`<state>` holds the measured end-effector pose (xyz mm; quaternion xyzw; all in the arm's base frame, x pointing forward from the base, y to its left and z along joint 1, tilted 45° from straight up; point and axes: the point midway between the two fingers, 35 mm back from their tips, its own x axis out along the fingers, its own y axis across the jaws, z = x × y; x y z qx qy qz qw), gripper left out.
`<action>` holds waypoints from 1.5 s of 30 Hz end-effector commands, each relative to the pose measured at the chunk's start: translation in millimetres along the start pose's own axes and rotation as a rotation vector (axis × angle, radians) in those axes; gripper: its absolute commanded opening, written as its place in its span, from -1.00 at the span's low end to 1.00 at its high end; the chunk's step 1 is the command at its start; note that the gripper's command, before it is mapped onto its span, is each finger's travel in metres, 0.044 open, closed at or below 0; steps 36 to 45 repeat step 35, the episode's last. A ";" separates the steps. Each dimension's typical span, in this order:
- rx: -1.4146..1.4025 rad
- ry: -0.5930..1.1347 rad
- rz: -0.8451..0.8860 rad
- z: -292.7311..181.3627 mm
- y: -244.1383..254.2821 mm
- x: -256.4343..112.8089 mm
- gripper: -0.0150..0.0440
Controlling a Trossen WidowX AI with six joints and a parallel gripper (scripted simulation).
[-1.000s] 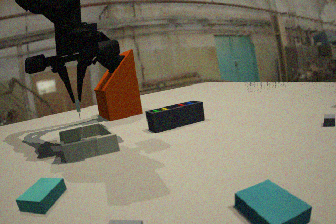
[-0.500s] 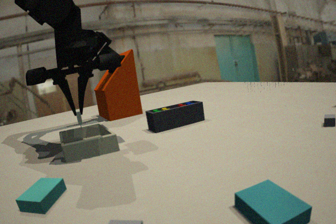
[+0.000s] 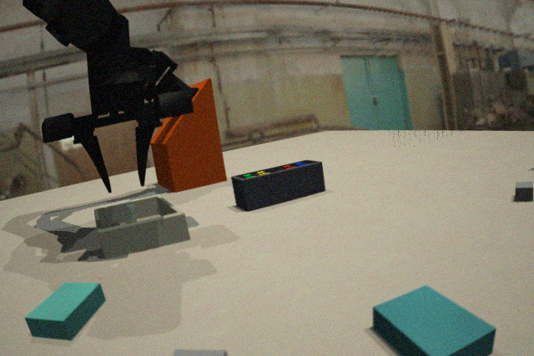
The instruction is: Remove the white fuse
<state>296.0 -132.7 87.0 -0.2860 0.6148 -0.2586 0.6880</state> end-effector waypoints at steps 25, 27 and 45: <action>-0.009 0.001 0.013 -0.6 2.5 -36.1 0.63; -0.009 0.001 0.013 -0.6 2.5 -36.1 0.63; -0.009 0.001 0.013 -0.6 2.5 -36.1 0.63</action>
